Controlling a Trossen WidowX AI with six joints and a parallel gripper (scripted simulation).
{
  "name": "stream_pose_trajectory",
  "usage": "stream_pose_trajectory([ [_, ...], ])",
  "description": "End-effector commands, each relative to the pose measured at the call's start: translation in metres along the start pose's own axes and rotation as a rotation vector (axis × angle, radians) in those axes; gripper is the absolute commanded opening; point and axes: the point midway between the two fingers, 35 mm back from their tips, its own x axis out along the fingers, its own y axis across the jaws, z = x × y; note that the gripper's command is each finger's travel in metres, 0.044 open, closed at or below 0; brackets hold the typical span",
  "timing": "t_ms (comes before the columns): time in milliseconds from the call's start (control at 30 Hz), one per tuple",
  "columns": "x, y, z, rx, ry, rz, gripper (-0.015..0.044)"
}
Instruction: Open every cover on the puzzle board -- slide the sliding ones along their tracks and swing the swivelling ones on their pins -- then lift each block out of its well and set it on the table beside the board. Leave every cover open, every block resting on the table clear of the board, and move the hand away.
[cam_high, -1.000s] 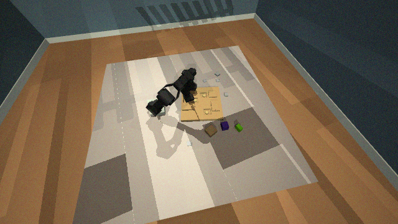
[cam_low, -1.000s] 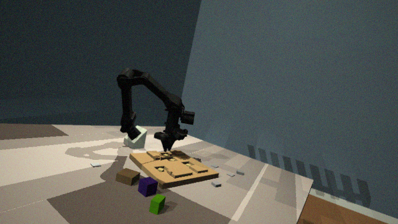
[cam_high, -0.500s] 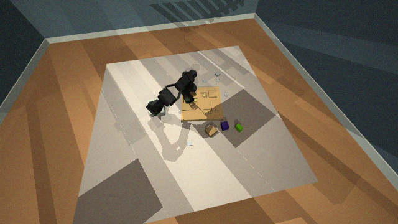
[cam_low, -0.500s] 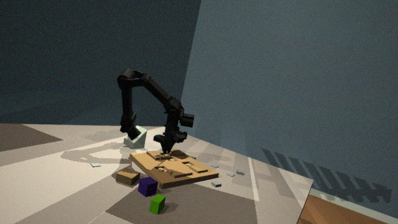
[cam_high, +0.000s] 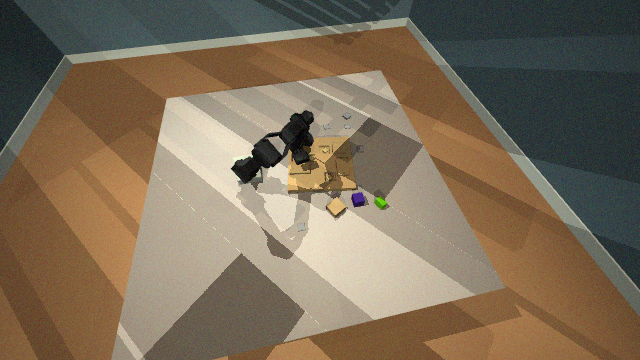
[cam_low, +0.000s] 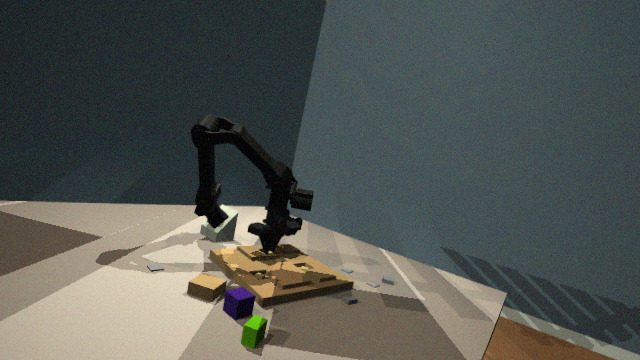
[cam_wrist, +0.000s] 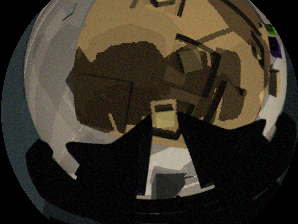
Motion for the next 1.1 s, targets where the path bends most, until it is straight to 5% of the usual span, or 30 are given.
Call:
stream_pose_trajectory([
  [0, 0.003, -0.001, -0.001, -0.006, 0.002, -0.005, 0.0144],
  [333, 0.001, 0.000, 0.000, 0.000, 0.001, 0.000, 0.0080],
  [1067, -0.022, 0.001, 0.001, -0.003, 0.001, -0.001, 0.0080],
])
